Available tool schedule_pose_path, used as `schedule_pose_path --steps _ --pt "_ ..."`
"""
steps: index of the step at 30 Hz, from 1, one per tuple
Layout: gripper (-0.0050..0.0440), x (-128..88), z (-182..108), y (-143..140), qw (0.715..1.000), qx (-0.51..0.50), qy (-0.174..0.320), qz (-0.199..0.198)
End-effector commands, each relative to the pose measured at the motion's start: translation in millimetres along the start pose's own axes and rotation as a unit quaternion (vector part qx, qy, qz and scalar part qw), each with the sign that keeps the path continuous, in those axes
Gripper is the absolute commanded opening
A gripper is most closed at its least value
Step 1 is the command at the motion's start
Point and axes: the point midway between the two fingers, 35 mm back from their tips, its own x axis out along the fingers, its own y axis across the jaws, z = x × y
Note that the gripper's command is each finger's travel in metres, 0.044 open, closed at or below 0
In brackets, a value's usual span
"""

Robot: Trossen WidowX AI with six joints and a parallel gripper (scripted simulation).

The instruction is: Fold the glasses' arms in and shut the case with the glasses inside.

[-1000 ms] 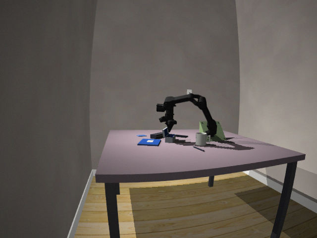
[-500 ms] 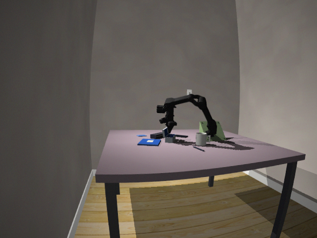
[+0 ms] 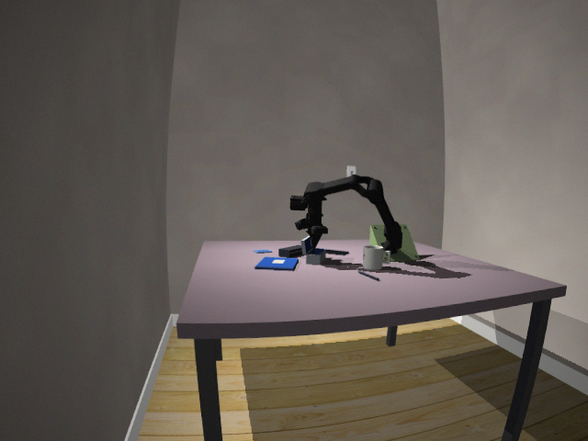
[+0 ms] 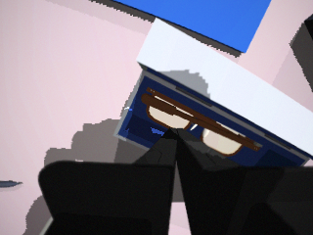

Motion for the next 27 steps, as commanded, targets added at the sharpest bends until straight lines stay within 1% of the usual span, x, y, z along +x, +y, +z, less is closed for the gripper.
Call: schedule_pose_path --steps 1,27 --pt "0.0 -1 2 4 1.0 -0.001 -0.001 0.001" --pt "0.0 -1 9 18 1.0 -0.001 -0.001 0.001"
